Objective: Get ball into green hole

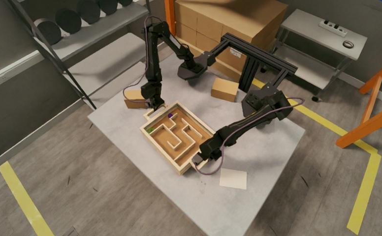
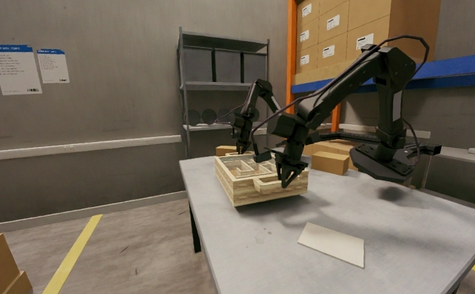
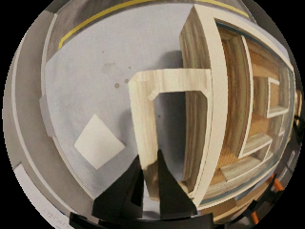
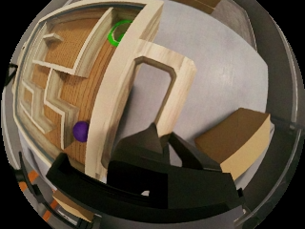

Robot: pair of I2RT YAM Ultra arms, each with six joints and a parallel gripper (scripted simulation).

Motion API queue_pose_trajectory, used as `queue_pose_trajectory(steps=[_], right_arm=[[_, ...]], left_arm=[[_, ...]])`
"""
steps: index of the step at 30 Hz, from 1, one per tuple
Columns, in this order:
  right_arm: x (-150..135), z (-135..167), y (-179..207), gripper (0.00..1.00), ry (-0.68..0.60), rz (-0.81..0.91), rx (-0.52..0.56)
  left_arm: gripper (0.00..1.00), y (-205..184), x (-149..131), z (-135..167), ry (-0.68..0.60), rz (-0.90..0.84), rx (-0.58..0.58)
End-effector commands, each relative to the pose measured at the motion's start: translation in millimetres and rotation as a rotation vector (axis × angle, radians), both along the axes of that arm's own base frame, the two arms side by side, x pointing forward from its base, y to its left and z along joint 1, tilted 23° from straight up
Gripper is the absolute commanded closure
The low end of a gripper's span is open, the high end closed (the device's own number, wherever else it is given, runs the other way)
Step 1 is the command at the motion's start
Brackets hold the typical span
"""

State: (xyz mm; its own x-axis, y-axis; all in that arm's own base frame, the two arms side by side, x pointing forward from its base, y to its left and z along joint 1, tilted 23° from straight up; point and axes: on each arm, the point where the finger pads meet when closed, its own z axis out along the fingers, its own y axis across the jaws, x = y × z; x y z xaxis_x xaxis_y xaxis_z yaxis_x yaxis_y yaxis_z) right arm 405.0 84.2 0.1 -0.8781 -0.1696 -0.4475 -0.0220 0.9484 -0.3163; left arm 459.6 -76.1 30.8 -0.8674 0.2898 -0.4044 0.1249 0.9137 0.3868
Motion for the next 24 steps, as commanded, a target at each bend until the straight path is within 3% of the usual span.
queue_pose_trajectory(steps=[1, 2, 3, 6, 7, 12, 13, 14, 17, 18, 20, 21, 24], right_arm=[[36.1, 44.1, 25.3, 1.00, -0.163, 0.034, 0.053], [35.5, 41.5, 24.4, 1.00, -0.159, 0.032, 0.045], [19.4, 18.8, 17.5, 1.00, -0.064, -0.004, -0.012], [15.1, 34.9, 17.3, 1.00, -0.058, -0.025, -0.029], [26.4, 42.7, 25.4, 1.00, -0.111, 0.000, 0.005], [29.6, 60.3, 28.9, 1.00, -0.180, -0.015, -0.029], [20.4, 52.1, 26.9, 1.00, -0.121, -0.022, -0.043], [21.5, 46.2, 32.5, 1.00, -0.094, 0.018, 0.007], [33.9, 54.8, 33.0, 1.00, -0.169, 0.028, 0.017], [26.6, 37.3, 19.4, 1.00, -0.127, 0.022, 0.036], [33.3, 40.5, 21.0, 1.00, -0.118, 0.020, 0.061], [19.2, 23.5, 15.4, 1.00, -0.092, 0.029, 0.051], [23.6, 31.7, 20.4, 1.00, -0.123, 0.030, 0.042]], left_arm=[[1.00, -20.1, 31.4, 55.6, -0.164, -0.030, -0.012], [1.00, -20.1, 32.3, 55.4, -0.167, -0.031, -0.014], [1.00, -16.5, 29.4, 20.9, -0.077, -0.035, -0.037], [1.00, -12.0, 27.8, 27.7, -0.057, -0.028, -0.061], [1.00, -12.8, 34.6, 40.8, -0.115, -0.024, -0.050], [1.00, -7.1, 35.5, 27.2, -0.141, -0.055, -0.104], [1.00, -6.2, 35.8, 30.3, -0.119, -0.042, -0.103], [1.00, -4.8, 24.4, 36.1, -0.084, -0.004, -0.039], [1.00, -14.0, 36.4, 45.2, -0.155, -0.030, -0.047], [1.00, -11.9, 32.6, 46.7, -0.149, -0.012, -0.023], [1.00, -10.0, 20.0, 43.2, -0.092, 0.008, 0.005], [1.00, -13.0, 24.9, 50.3, -0.130, 0.001, 0.004], [1.00, -19.3, 30.0, 53.9, -0.158, -0.025, -0.014]])
